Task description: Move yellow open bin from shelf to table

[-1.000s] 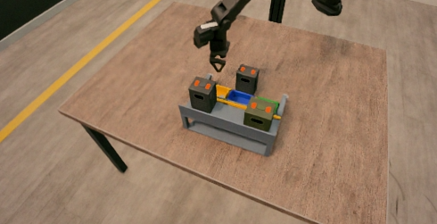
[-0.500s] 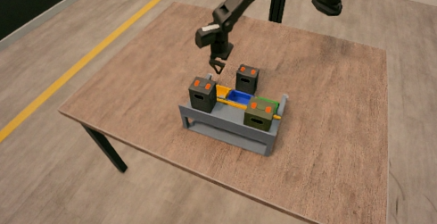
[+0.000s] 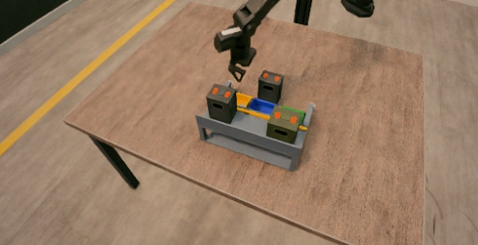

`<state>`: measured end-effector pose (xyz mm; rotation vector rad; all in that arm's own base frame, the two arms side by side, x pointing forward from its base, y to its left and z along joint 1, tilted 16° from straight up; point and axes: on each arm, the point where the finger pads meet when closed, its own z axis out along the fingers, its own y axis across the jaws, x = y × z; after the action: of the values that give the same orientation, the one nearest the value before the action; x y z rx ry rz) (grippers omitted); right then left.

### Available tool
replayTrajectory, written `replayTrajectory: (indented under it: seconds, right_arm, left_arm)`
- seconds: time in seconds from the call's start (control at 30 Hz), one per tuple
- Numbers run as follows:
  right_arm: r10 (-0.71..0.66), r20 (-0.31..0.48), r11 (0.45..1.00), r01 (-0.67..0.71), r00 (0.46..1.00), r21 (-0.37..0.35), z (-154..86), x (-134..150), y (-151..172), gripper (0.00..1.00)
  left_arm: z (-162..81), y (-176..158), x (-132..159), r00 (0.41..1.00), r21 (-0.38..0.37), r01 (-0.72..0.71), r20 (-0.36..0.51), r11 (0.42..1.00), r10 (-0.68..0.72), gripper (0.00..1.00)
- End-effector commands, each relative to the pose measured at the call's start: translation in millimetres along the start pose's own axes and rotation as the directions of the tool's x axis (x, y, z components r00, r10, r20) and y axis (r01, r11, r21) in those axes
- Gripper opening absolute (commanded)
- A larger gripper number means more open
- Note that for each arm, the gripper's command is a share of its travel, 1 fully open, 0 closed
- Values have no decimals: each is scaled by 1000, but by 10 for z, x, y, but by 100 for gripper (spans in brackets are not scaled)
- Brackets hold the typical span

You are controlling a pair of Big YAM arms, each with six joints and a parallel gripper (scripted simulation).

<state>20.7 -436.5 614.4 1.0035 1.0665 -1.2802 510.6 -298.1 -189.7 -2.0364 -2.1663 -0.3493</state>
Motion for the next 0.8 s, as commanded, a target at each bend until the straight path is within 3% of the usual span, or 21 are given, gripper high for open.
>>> replayTrajectory:
  seconds: [0.0, 0.77]
  right_arm:
    - [11, 42, 1000, -11, 999, 7, -66, -138, -33, 100]
    - [11, 42, 1000, -11, 999, 7, -66, -138, -33, 100]
  left_arm:
    - [-328, 316, -86, 999, -50, 6, 46, 999, -4, 100]
    - [-351, 352, -76, 999, -53, 13, 50, 999, -10, 100]
